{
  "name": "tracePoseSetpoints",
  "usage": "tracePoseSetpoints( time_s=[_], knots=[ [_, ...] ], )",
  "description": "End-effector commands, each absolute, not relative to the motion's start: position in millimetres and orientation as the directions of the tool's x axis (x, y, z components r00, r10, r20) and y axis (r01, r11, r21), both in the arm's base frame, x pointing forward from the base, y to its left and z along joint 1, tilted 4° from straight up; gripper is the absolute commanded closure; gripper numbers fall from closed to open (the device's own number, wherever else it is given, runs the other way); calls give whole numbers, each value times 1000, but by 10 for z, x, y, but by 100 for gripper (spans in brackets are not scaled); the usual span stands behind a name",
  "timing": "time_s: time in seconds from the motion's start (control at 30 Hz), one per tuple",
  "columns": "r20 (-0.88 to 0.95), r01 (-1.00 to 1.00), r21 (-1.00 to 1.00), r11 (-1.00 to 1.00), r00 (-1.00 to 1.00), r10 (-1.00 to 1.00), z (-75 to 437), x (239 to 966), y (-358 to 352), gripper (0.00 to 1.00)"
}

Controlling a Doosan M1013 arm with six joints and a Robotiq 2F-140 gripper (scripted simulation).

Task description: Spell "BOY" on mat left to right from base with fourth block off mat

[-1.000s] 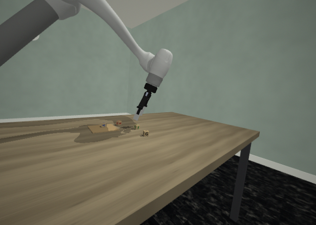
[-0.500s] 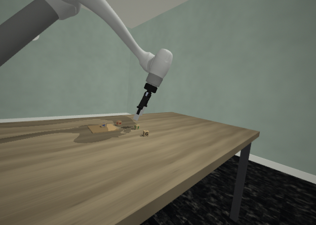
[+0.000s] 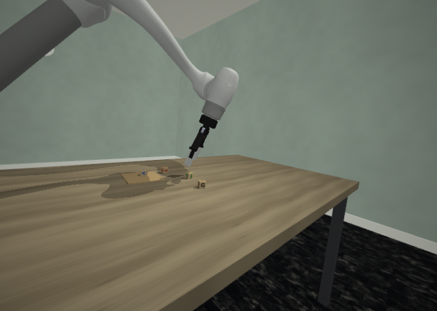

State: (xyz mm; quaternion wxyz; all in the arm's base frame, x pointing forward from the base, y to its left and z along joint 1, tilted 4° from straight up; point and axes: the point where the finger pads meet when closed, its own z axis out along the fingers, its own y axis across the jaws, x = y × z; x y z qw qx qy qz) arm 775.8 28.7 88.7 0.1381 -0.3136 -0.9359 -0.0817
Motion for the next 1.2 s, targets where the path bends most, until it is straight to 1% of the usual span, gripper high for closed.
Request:
tracePoseSetpoints(
  time_s=[0.0,0.5,0.67,0.8,1.0,1.07,1.17],
  knots=[
    [312,606,66,793,-767,561,886,7772,256,0],
    [311,614,62,787,-761,570,898,7768,255,0],
    [308,653,44,756,-729,612,953,7749,250,0],
    [300,714,16,700,-671,678,1045,7716,242,0],
    [274,826,-39,562,-532,801,1240,7643,226,0],
    [274,826,-39,562,-532,801,1240,7643,226,0],
    [254,884,-68,463,-433,865,1362,7594,215,0]
  ],
)
